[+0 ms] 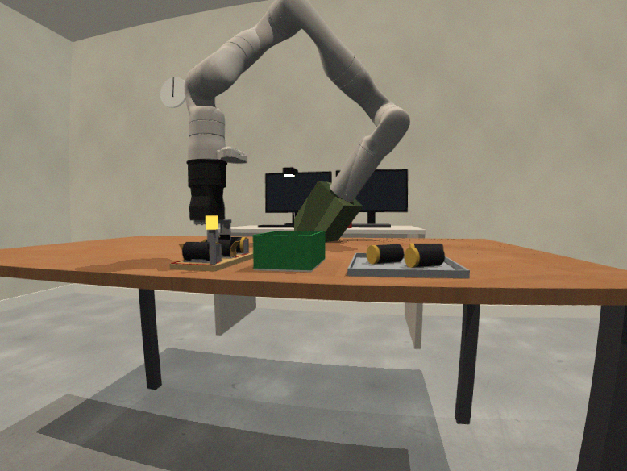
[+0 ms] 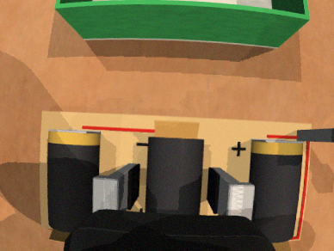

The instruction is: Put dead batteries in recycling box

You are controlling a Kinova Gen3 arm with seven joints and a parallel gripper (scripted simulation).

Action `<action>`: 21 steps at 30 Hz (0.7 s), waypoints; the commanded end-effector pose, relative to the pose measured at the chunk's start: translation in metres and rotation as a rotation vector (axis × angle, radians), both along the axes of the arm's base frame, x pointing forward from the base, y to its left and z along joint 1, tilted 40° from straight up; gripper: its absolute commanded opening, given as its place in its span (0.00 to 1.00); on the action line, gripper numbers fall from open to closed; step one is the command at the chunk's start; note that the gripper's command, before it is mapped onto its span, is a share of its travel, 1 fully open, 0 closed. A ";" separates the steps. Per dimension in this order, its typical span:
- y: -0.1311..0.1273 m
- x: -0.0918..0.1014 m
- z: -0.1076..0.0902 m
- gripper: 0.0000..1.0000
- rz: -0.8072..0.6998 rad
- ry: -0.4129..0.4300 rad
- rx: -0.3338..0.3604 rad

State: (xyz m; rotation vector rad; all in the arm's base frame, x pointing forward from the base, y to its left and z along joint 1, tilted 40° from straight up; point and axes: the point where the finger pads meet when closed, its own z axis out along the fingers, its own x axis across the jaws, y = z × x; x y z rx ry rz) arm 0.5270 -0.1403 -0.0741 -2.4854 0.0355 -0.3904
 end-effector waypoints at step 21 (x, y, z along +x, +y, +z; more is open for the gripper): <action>-0.035 -0.017 0.046 0.90 -0.002 -0.001 -0.002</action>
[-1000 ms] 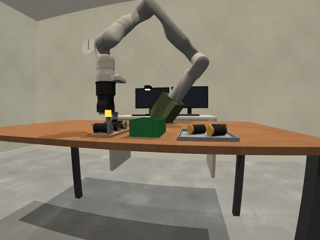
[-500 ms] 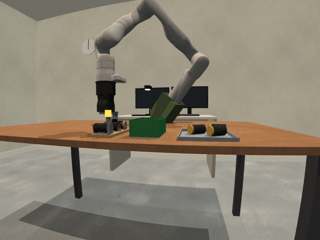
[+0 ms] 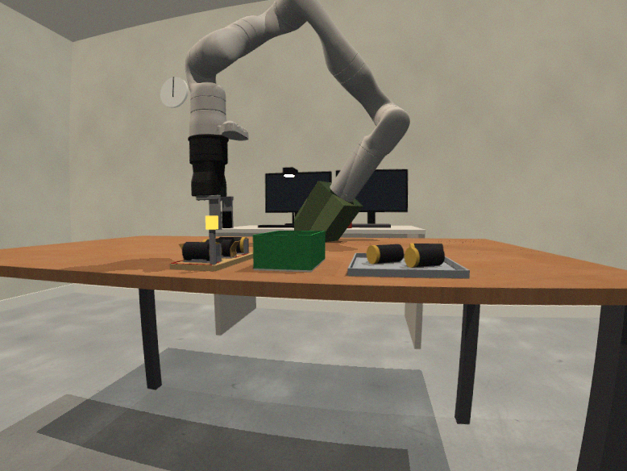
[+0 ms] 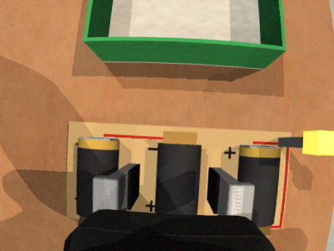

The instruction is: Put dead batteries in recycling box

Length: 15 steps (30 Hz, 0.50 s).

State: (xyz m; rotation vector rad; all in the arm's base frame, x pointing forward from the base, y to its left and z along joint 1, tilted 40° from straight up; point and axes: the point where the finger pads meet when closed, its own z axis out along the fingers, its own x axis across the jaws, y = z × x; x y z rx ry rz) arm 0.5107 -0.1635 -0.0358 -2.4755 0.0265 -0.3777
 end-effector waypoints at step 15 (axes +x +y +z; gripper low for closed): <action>-0.015 -0.002 0.012 0.90 -0.012 -0.007 -0.012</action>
